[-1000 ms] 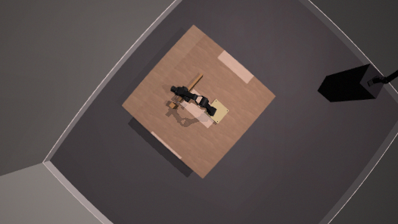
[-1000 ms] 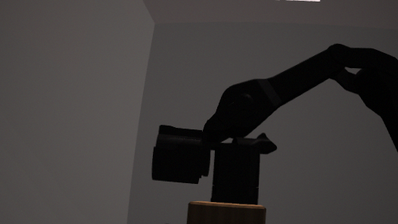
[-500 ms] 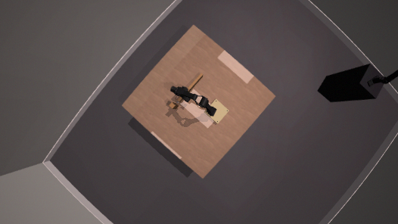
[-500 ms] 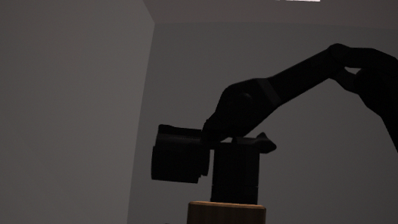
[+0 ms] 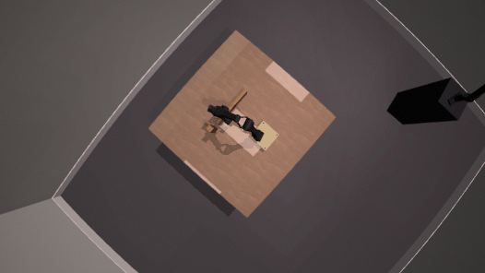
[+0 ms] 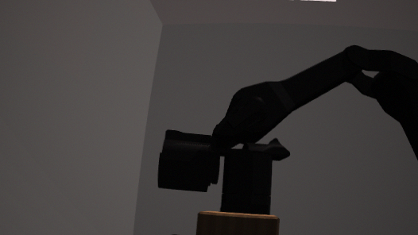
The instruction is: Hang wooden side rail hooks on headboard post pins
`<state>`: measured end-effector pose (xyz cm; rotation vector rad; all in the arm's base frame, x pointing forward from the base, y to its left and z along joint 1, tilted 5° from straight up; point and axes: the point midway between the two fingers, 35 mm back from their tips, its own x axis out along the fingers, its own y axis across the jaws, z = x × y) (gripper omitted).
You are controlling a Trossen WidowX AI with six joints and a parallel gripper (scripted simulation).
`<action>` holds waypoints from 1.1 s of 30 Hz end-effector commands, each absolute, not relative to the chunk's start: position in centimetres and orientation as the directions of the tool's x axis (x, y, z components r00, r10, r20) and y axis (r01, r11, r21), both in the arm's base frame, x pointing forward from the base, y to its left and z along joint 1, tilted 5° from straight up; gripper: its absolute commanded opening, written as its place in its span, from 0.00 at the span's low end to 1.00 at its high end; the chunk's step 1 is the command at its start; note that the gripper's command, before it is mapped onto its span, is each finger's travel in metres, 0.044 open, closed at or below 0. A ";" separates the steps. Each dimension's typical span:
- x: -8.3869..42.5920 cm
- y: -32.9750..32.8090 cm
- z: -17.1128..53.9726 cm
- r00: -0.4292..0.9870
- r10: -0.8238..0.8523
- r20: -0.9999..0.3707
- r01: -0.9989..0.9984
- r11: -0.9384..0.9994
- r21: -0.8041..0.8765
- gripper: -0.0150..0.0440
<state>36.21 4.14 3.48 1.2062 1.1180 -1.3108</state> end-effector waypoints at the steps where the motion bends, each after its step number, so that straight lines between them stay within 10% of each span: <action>1: 36.3 4.3 3.6 -0.006 -0.074 -0.997 0.996 -0.084 0.000 0.25; 33: 36.3 4.6 3.6 -0.006 -0.074 -0.997 0.996 -0.084 0.000 0.25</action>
